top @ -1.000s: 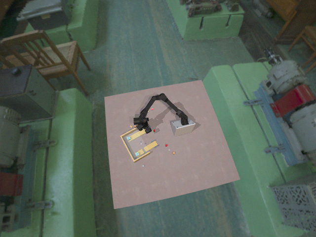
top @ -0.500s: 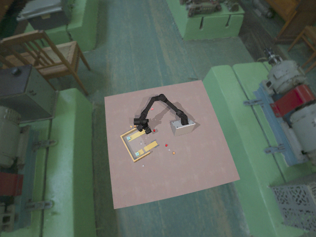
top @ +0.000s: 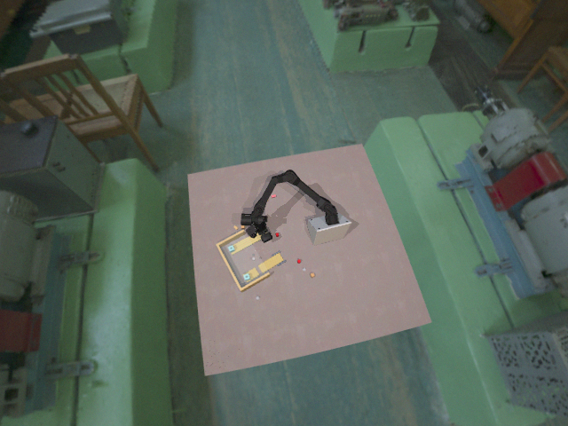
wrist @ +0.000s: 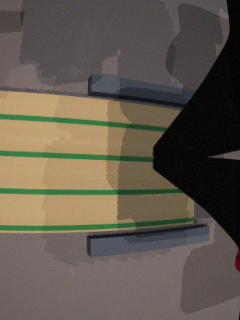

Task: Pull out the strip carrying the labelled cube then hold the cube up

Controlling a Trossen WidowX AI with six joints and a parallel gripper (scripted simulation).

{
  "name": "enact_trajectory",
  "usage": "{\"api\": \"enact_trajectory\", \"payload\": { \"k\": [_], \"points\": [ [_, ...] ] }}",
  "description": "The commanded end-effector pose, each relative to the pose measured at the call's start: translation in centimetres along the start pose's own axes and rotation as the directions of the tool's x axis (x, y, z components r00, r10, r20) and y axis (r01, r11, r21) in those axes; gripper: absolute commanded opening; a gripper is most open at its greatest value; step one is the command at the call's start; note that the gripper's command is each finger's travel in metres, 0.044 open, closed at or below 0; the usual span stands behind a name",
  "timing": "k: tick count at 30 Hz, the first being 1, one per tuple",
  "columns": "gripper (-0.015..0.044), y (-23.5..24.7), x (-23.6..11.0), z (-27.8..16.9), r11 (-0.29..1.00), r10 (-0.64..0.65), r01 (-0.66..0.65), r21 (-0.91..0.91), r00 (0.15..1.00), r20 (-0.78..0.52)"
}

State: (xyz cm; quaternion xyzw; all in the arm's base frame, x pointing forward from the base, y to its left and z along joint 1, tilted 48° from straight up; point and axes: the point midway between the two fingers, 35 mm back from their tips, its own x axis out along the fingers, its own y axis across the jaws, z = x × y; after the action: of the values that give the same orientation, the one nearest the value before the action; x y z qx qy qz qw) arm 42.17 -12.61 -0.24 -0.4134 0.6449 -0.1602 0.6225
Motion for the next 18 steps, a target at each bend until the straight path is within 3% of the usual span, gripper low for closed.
{"api": "enact_trajectory", "payload": {
  "k": [1, 18],
  "points": [
    [0.0, 0.23, 0.96, -0.02, 1.0, 0.004, -0.004, -0.008, 1.0, -0.003],
    [0.0, 0.16, 1.69, -0.07, 1.0, 0.003, -0.003, -0.008, 1.0, -0.003]
  ]
}}
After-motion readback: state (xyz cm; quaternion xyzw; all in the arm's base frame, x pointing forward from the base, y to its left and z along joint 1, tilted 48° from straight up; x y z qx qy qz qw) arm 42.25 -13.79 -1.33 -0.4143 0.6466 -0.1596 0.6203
